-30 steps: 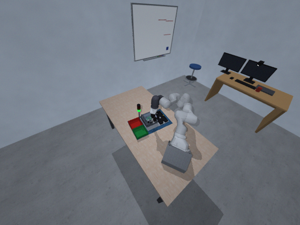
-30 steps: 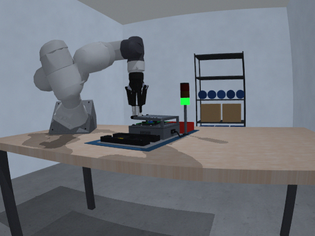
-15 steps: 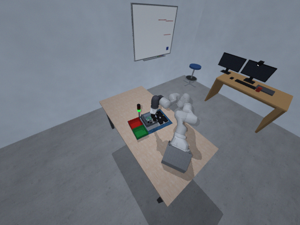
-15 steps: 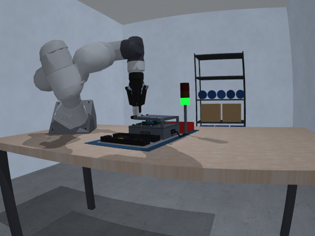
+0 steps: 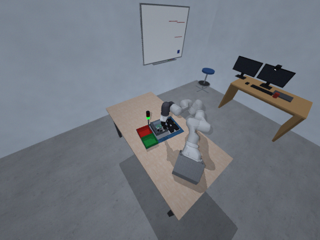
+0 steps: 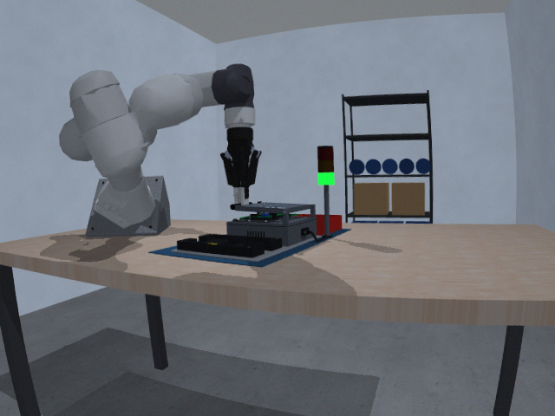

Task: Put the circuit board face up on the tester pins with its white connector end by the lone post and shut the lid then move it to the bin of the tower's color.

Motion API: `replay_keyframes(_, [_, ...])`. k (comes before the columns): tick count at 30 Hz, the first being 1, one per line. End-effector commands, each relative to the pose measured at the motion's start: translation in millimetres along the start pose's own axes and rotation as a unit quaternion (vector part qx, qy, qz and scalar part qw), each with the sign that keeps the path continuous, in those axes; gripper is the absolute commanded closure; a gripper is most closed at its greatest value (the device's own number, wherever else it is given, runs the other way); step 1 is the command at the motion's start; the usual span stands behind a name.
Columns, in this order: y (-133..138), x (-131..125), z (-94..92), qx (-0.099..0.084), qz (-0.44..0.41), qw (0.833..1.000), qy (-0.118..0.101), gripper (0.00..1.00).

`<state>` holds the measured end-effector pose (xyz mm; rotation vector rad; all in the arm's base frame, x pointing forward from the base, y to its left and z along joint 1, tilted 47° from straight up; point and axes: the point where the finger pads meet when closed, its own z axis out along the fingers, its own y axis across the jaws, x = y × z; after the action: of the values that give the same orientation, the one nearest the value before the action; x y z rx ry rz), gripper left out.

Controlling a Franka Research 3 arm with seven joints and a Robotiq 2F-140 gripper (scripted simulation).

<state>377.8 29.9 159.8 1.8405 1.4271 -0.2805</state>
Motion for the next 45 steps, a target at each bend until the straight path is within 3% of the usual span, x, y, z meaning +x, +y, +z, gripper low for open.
replay_keyframes(1, [-0.4, 0.9, 0.5, 0.0, 0.0, 1.0, 0.002, 1.0])
replay_keyframes(29, [-0.2, 0.9, -1.3, 0.0, 0.0, 1.0, 0.002, 1.0])
replay_keyframes(45, [6.1, 0.9, -43.0, 0.0, 0.0, 1.0, 0.001, 1.0])
